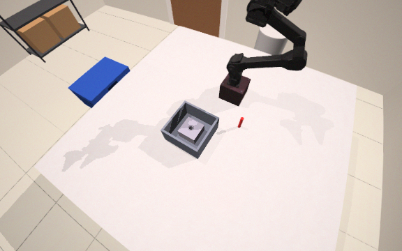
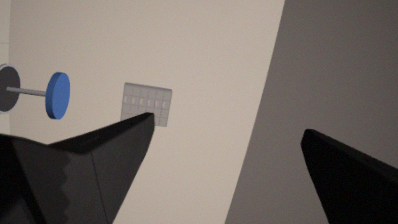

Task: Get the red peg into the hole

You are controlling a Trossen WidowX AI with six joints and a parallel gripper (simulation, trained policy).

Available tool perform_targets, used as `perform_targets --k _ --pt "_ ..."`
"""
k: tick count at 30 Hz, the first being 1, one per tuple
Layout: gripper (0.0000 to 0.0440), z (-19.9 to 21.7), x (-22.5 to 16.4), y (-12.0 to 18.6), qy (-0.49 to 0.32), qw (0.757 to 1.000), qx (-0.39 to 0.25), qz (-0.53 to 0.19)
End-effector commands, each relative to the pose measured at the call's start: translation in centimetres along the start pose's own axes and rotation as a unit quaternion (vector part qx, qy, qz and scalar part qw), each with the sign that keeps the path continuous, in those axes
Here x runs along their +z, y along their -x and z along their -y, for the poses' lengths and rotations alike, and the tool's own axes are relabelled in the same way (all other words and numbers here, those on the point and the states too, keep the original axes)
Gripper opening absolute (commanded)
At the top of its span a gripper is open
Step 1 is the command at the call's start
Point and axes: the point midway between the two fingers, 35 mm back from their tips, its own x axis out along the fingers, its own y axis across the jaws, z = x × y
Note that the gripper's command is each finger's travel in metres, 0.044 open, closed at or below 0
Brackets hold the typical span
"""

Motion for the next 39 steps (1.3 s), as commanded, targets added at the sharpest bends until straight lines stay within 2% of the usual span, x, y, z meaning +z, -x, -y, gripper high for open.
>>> perform_targets --k 1,3,12,20,30,39 --pt "0.0416 0.3 -0.2 0.0 0.0 1.0 -0.007 0.001" --pt "0.044 0.9 -0.6 0.0 -0.001 1.0 -0.021 0.003" --pt "0.044 4.9 -2.8 0.1 -0.028 0.994 -0.108 0.014" --pt "0.044 7.4 -6.2 0.2 -0.036 0.985 -0.166 -0.019" --pt "0.044 8.0 -11.6 -0.1 -0.185 0.956 -0.226 -0.043" --pt "0.044 6.1 -16.9 -1.0 -0.325 0.91 -0.242 -0.085"
